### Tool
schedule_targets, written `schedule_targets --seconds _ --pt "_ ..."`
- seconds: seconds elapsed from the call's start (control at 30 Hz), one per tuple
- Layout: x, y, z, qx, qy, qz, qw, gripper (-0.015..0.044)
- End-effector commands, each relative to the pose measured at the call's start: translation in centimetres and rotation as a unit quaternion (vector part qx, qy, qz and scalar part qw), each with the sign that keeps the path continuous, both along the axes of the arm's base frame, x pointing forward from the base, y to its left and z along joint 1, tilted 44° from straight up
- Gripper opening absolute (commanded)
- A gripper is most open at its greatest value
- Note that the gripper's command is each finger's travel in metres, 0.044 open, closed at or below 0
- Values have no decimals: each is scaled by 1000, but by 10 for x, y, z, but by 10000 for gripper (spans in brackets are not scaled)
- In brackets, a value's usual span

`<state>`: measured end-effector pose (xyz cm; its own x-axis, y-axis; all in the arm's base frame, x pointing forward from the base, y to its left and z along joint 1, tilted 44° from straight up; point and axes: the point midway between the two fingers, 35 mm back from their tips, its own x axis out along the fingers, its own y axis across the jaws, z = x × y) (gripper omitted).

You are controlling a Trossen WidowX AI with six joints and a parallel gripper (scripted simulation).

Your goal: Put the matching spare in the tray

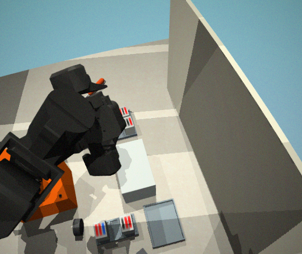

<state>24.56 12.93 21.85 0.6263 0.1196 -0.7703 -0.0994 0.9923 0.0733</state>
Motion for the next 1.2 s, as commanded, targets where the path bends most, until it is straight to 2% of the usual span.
schedule_targets --seconds 0.0,0.23,0.57,0.93,1.17 --pt "0 0 0 0 0 0 1000 426" --pt "5 -1 -4 -11 9 -7 1000 440" --pt "68 -33 -68 -179 138 -103 969 440" --pt "122 -98 -142 -381 269 -172 868 440" --pt "125 -102 -147 -392 277 -174 860 440"
